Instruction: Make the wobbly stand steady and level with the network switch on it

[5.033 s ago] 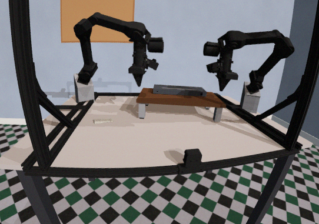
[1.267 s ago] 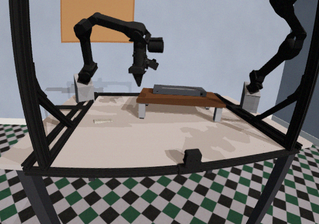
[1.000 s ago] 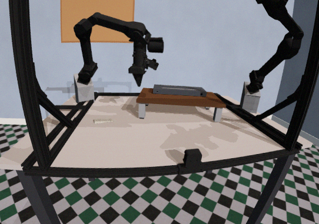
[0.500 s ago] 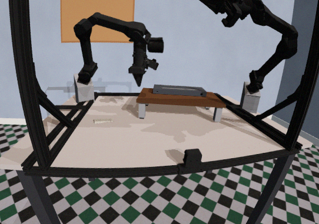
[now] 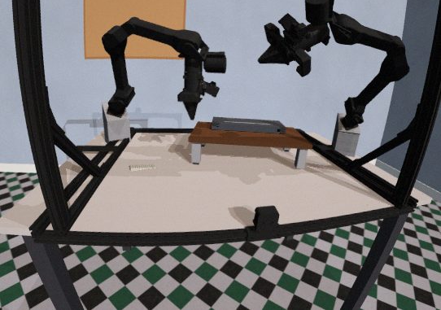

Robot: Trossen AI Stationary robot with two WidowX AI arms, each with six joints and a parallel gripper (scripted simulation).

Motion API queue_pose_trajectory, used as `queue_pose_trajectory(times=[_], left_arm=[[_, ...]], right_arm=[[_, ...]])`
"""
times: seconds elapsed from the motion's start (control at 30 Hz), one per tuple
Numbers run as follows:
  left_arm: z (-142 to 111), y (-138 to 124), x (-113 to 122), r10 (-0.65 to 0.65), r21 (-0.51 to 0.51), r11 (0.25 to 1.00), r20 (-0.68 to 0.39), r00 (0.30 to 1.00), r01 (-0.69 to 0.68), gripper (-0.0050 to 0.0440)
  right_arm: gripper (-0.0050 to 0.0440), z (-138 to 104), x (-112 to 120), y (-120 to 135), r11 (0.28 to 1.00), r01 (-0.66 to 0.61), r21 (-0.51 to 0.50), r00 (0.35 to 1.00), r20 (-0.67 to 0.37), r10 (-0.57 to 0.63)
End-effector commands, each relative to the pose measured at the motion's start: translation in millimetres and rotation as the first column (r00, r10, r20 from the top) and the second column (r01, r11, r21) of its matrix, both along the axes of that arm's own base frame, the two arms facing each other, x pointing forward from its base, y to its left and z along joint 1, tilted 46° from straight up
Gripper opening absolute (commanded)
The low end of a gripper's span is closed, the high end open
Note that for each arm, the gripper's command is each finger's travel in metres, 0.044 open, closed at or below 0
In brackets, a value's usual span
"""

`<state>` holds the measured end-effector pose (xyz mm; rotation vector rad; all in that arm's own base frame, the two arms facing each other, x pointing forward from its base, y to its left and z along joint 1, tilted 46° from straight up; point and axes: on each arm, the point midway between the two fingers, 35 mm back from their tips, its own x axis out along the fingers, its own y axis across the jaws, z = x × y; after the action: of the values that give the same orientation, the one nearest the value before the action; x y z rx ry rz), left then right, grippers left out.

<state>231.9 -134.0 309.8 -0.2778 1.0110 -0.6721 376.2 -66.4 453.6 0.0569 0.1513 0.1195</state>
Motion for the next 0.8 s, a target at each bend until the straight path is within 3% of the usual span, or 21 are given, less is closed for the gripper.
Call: queue_pose_trajectory(times=[0.0,0.07,0.23,0.4,0.63,0.77], left_arm=[[0,0,0,0.000,0.000,1.000,0.000,1.000,0.000,0.0000],[0,0,0,0.000,0.000,1.000,0.000,1.000,0.000,0.0000],[0,0,0,0.000,0.000,1.000,0.000,1.000,0.000,0.0000],[0,0,0,0.000,0.000,1.000,0.000,1.000,0.000,0.0000],[0,0,0,0.000,0.000,1.000,0.000,1.000,0.000,0.0000],[0,0,0,0.000,0.000,1.000,0.000,1.000,0.000,0.0000]], right_arm=[[0.0000,-13,0,2,1.000,-0.016,0.011,0.999,-0.040,0.017],[0.0000,-16,0,2,1.000,-0.015,0.022,0.998,-0.054,0.016],[0.0000,-89,-9,16,0.986,-0.065,0.154,0.946,-0.306,0.110],[0.0000,-152,-33,35,0.949,-0.068,0.307,0.829,-0.512,0.225],[0.0000,-151,-34,36,0.947,-0.061,0.315,0.824,-0.519,0.225],[0.0000,-192,-61,54,0.899,-0.024,0.438,0.695,-0.639,0.330]])
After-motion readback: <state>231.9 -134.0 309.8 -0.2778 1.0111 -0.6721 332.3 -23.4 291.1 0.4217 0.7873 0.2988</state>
